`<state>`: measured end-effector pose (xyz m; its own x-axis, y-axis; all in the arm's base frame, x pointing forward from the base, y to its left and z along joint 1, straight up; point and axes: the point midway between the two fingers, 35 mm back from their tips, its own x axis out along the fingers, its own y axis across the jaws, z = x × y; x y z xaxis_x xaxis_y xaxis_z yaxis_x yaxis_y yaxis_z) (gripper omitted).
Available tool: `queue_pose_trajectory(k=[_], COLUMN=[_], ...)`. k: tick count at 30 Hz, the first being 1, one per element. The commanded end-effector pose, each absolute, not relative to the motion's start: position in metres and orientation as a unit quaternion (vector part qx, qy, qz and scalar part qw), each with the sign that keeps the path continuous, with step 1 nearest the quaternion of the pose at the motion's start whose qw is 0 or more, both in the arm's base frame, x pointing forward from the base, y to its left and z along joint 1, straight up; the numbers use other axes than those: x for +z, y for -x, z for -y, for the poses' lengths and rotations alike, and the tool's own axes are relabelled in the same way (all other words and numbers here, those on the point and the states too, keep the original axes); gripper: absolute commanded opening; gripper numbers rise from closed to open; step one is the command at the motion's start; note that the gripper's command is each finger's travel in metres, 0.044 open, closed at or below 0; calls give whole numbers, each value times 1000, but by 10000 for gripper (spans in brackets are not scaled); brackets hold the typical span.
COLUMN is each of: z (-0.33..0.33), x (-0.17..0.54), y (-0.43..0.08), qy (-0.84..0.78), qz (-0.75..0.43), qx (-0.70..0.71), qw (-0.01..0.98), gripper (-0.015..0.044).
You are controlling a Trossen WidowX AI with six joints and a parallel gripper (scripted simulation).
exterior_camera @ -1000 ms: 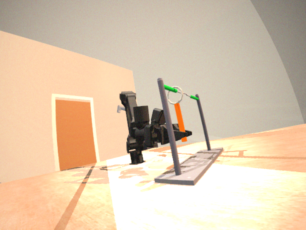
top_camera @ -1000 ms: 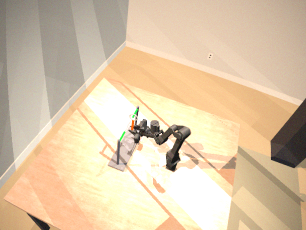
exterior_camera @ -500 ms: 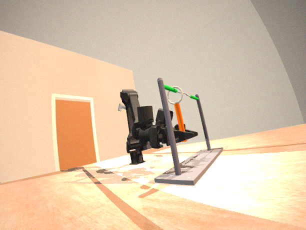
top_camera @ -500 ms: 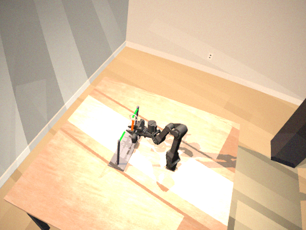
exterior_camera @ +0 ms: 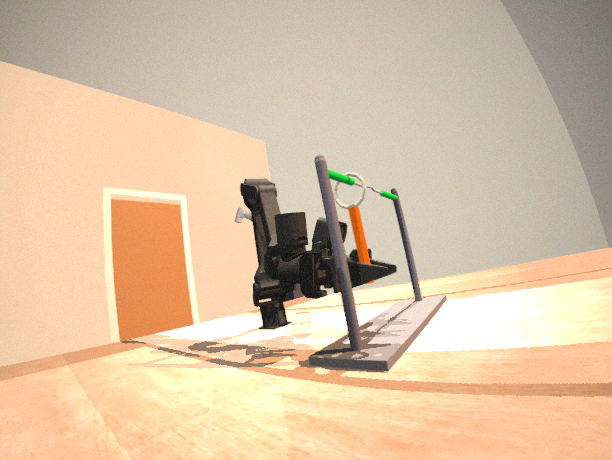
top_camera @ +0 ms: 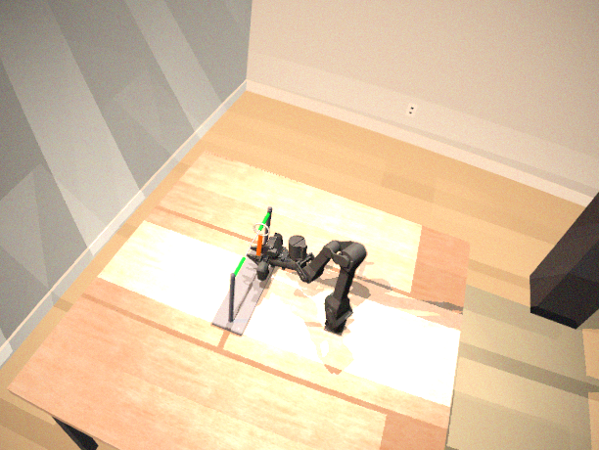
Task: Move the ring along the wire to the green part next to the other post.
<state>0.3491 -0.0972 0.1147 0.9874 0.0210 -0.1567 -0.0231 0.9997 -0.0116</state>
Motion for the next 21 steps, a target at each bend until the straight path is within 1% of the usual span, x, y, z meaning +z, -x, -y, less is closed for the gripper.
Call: queue_pose_trajectory(k=[1,17,21], z=[98,98,97], x=[115,115,114], y=[-349,-349,-349], qy=[5,5,7], qz=[-78,-78,-79], qx=[9,9,11], qw=[997,997,997], gripper=[160,160,55])
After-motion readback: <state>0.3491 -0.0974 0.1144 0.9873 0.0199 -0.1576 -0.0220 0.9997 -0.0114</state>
